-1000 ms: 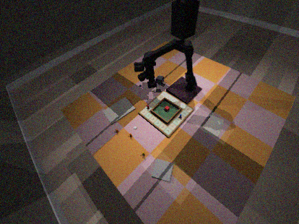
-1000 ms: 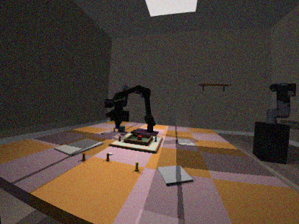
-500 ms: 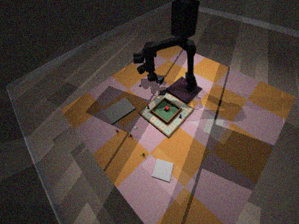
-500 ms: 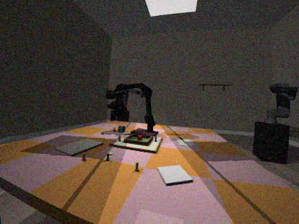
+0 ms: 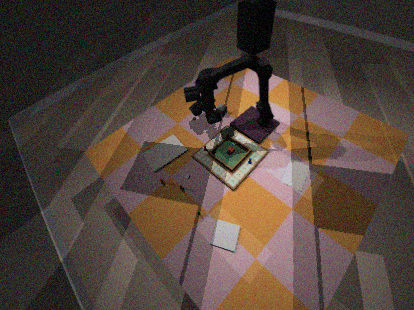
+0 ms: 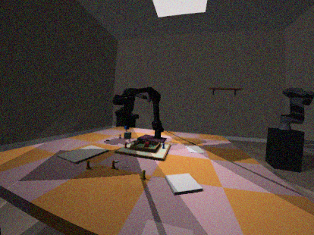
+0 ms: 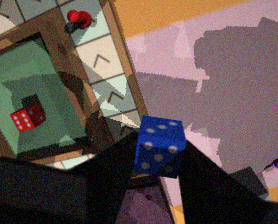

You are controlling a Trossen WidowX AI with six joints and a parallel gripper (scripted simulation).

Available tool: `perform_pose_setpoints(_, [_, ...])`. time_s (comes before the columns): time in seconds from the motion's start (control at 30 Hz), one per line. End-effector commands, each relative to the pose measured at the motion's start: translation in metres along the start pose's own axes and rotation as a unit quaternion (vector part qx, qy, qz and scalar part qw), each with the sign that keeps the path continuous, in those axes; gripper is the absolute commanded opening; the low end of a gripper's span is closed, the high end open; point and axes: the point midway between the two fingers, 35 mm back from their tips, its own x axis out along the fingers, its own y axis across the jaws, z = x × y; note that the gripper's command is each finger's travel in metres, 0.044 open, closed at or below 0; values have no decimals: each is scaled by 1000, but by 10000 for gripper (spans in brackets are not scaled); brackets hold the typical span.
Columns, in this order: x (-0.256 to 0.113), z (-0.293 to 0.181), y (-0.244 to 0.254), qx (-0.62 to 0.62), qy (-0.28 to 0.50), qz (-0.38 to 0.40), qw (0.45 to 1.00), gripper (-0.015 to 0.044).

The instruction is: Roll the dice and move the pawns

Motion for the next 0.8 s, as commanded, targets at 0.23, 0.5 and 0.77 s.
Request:
perform_pose_setpoints(0.23, [13,8,57,-87,2,10,996,0])
perform_pose_setpoints(0.5, [21,9,104,-153,3,11,988,0])
perform_pose_setpoints(0.77, [29,6,147,-210,3,11,978,0])
